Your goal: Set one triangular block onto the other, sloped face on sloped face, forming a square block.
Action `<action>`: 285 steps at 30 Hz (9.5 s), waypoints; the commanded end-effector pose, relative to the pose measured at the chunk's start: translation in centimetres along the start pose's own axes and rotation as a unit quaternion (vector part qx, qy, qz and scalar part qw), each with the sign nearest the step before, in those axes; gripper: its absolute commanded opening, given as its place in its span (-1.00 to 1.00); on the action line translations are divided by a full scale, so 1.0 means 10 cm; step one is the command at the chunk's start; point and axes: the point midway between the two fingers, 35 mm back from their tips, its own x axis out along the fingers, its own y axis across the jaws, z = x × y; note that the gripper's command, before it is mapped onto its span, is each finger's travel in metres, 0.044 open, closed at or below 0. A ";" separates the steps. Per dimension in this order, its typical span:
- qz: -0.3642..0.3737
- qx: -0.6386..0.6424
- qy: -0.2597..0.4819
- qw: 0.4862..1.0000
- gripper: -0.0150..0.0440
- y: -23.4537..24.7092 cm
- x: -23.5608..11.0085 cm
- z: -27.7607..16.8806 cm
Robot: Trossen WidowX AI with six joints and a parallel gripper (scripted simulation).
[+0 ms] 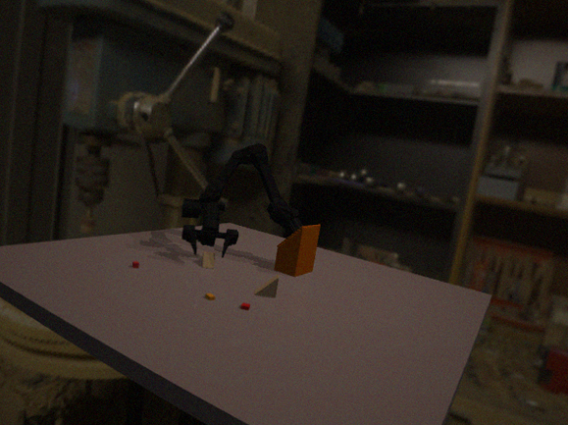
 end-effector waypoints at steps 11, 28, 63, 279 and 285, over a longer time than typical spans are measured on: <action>-0.001 0.001 0.003 1.000 1.00 0.00 -0.69 -0.73; 0.005 -0.003 -0.016 1.000 1.00 -0.02 -1.07 0.43; 0.005 -0.006 -0.012 1.000 0.56 -0.02 -0.07 0.45; -0.274 -0.720 0.245 -0.588 -0.49 -0.22 0.08 -1.50; -0.276 -0.720 0.246 -0.587 -0.49 -0.31 0.22 -1.73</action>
